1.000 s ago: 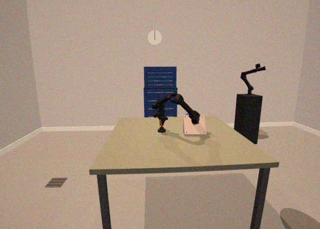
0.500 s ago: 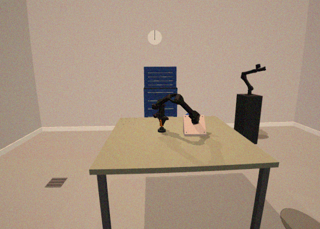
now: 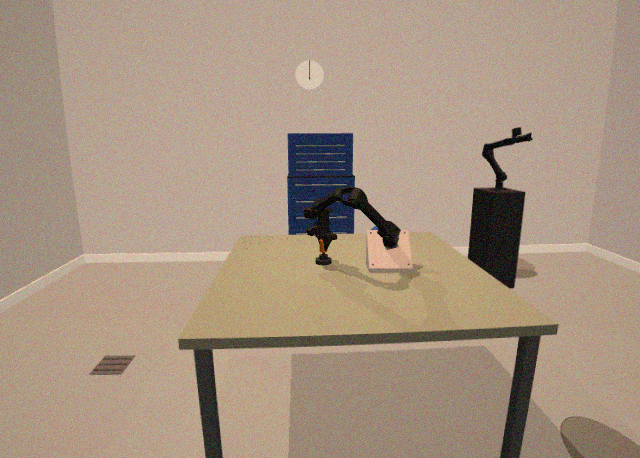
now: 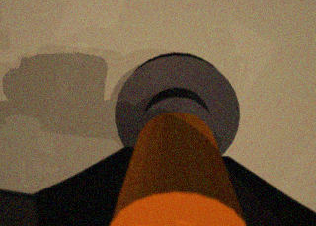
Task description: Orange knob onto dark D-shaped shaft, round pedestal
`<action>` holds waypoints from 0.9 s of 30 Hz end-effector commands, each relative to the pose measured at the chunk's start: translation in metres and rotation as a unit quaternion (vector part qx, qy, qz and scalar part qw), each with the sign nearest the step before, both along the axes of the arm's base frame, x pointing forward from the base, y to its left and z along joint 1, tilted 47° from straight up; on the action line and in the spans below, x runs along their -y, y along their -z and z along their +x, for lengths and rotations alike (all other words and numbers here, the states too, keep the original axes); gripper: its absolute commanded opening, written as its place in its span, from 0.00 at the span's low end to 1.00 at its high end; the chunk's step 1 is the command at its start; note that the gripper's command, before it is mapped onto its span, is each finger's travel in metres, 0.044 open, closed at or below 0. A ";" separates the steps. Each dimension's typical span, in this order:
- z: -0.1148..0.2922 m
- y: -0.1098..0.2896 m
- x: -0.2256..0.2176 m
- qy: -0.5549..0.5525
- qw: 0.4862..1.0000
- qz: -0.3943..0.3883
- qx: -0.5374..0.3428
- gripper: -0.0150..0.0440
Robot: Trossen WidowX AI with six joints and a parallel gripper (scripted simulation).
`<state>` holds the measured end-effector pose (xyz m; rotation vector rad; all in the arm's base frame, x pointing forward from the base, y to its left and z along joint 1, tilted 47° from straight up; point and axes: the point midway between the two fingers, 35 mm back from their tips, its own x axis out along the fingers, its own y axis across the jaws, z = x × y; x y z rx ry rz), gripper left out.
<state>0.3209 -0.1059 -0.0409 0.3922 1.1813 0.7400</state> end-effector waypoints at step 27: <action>0.001 0.002 -0.001 -0.071 0.994 -0.020 0.076 0.25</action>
